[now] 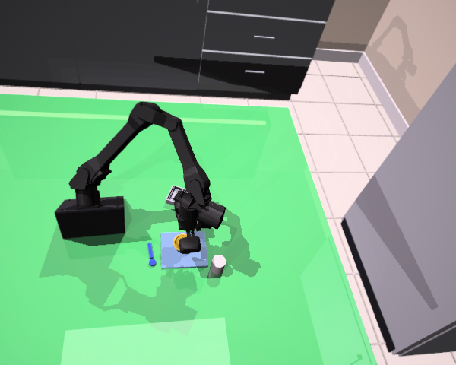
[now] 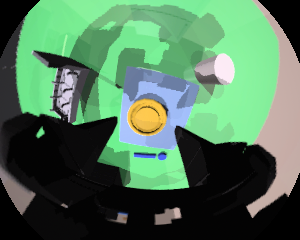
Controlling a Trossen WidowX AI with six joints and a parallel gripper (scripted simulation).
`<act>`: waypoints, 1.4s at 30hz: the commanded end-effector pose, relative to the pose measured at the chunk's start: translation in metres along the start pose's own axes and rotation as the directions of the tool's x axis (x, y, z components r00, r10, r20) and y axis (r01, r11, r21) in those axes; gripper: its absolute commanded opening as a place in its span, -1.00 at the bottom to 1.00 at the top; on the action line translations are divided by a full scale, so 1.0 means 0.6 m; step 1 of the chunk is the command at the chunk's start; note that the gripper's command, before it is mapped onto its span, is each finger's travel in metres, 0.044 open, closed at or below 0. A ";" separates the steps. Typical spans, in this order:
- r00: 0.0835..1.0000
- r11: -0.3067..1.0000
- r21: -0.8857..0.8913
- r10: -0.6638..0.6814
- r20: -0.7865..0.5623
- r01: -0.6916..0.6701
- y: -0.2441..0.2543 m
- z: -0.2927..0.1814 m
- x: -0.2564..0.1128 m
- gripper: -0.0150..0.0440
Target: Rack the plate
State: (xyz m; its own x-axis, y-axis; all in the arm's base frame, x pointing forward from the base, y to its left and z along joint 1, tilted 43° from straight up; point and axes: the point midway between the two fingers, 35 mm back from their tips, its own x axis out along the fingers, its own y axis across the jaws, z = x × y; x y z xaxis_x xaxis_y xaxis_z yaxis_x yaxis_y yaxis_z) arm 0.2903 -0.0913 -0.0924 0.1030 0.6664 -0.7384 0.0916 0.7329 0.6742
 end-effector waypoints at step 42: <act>1.000 1.000 0.007 0.009 -0.003 -0.009 0.000 -0.006 0.065 0.51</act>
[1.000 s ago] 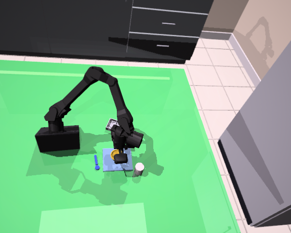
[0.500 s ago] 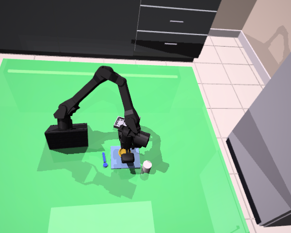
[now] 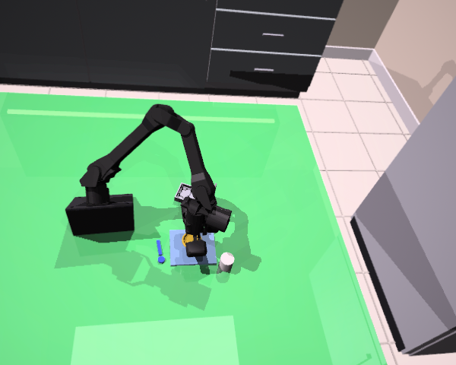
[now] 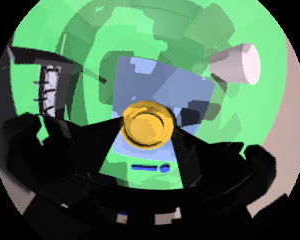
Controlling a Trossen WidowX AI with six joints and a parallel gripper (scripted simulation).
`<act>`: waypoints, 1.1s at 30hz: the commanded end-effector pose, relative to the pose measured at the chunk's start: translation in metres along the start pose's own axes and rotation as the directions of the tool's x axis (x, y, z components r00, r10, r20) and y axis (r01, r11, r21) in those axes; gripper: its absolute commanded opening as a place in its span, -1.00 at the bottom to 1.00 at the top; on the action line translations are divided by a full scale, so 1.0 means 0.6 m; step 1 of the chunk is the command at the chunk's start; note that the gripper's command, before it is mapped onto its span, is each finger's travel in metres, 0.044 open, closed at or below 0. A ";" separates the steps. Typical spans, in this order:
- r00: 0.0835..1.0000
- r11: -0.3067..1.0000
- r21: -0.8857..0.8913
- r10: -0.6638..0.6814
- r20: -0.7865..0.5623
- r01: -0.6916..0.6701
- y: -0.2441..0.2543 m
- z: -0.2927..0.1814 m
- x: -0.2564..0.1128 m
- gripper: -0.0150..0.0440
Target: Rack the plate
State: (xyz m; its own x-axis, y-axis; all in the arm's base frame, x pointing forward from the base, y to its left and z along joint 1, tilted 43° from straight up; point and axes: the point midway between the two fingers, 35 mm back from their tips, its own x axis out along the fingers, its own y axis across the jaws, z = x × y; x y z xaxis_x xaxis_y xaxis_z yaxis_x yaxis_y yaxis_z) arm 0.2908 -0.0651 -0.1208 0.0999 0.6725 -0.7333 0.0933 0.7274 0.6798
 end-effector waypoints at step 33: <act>1.000 1.000 0.006 -0.009 0.000 0.009 -0.015 0.021 -0.267 -0.49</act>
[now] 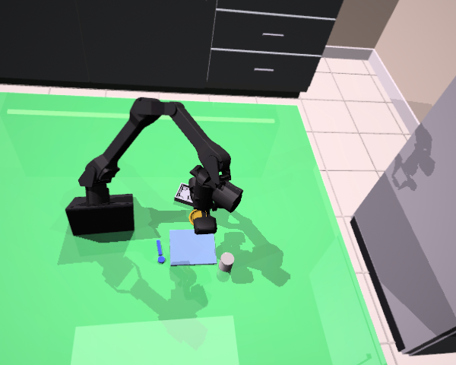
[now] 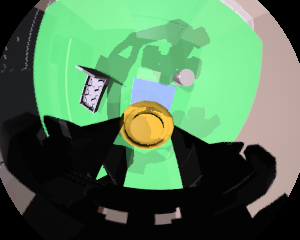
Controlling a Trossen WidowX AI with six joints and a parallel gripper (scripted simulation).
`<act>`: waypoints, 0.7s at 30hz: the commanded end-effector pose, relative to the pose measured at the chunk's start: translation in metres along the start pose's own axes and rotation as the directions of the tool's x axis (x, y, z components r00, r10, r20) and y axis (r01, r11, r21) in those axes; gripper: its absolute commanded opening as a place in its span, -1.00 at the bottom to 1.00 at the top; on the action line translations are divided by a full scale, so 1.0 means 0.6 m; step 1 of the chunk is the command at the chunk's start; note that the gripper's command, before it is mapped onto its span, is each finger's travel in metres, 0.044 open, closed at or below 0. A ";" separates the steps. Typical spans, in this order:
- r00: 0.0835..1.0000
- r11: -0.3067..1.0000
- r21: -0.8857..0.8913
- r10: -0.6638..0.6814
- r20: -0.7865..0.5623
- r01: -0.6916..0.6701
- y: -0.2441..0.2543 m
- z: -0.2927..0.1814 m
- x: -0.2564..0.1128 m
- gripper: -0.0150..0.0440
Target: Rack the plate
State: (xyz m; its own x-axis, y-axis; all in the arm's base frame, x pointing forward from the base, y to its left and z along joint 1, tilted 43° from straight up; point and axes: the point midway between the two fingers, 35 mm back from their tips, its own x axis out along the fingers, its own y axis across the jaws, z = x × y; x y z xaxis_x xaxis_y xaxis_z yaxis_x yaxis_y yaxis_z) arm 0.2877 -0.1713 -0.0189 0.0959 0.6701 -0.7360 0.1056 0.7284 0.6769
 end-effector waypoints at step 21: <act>1.000 0.897 0.441 -0.009 0.003 0.007 0.098 -0.002 -0.057 -0.49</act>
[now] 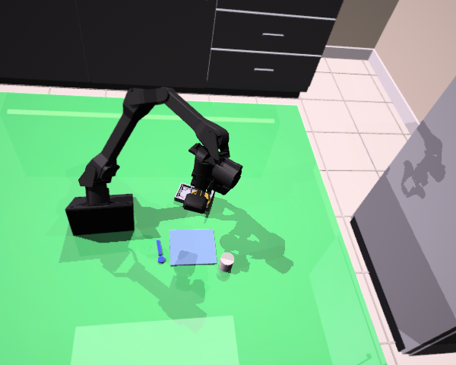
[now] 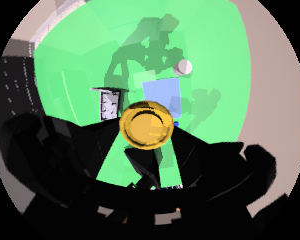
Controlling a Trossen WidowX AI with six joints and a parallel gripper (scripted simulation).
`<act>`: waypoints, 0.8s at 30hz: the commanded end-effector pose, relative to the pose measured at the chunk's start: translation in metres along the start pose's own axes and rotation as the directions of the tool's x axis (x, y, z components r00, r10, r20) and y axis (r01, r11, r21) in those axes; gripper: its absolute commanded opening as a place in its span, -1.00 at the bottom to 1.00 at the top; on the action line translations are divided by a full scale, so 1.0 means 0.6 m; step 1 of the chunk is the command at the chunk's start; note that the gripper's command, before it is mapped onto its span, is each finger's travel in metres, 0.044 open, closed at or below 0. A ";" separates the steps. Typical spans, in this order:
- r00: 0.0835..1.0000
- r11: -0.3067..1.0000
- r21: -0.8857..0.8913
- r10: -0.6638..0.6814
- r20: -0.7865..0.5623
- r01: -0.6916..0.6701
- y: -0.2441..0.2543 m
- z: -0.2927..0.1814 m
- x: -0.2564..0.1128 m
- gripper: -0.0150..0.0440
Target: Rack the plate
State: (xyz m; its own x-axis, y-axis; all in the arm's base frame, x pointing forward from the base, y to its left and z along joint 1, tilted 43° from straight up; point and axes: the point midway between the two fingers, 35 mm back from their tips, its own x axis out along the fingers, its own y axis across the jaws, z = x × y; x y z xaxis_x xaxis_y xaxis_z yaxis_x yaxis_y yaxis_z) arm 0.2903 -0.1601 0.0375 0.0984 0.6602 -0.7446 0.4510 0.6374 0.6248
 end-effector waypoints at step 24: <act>1.000 0.609 0.793 0.006 -0.004 -0.001 0.157 -0.107 -0.005 -0.49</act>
State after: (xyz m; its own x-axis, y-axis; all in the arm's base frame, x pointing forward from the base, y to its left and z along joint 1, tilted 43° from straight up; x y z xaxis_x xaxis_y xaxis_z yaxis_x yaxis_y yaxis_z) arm 0.2794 -0.0861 0.1066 0.0981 0.6614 -0.7436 0.9567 0.1432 0.2536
